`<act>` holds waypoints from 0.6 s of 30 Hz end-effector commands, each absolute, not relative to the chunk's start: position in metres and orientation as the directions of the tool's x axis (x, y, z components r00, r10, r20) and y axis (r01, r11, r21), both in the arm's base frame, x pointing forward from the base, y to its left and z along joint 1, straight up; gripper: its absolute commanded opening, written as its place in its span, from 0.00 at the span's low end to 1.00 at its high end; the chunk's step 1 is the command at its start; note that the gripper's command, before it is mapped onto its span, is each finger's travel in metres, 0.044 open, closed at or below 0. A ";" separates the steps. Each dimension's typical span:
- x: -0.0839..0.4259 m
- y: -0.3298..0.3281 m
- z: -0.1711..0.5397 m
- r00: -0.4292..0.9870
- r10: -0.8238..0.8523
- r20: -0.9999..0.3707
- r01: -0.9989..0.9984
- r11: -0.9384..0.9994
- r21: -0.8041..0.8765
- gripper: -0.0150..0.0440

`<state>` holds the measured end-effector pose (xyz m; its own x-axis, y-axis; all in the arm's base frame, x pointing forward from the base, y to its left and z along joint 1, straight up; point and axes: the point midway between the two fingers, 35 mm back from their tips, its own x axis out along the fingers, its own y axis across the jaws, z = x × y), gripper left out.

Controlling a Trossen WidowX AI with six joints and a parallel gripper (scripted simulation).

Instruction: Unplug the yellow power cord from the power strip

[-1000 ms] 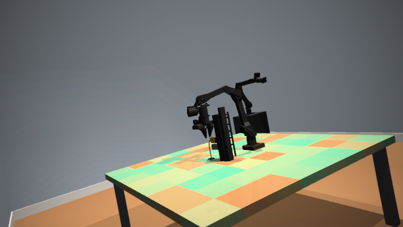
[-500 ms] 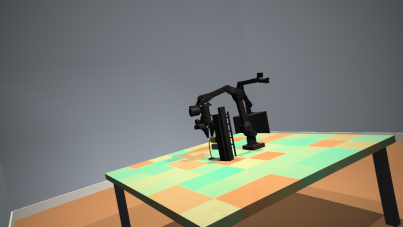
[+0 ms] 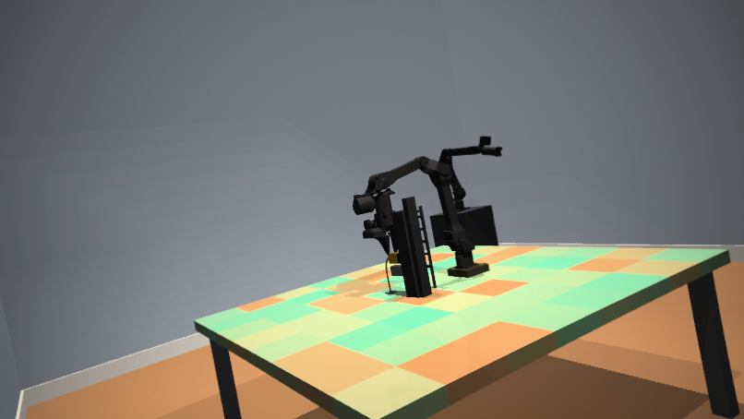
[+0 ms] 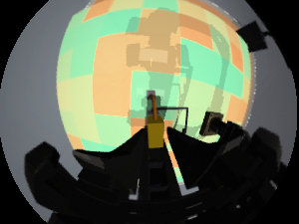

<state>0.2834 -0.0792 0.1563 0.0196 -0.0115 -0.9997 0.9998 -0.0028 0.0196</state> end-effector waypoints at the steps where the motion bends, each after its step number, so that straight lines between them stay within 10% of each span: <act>1: 0.283 -0.078 0.154 0.019 -0.008 -1.000 1.000 -0.008 0.019 0.53; 10: 0.283 -0.078 0.144 0.019 -0.008 -1.000 1.000 -0.008 0.019 0.53; 18: 0.283 -0.079 0.146 0.019 -0.011 -1.000 1.000 -0.003 0.019 0.30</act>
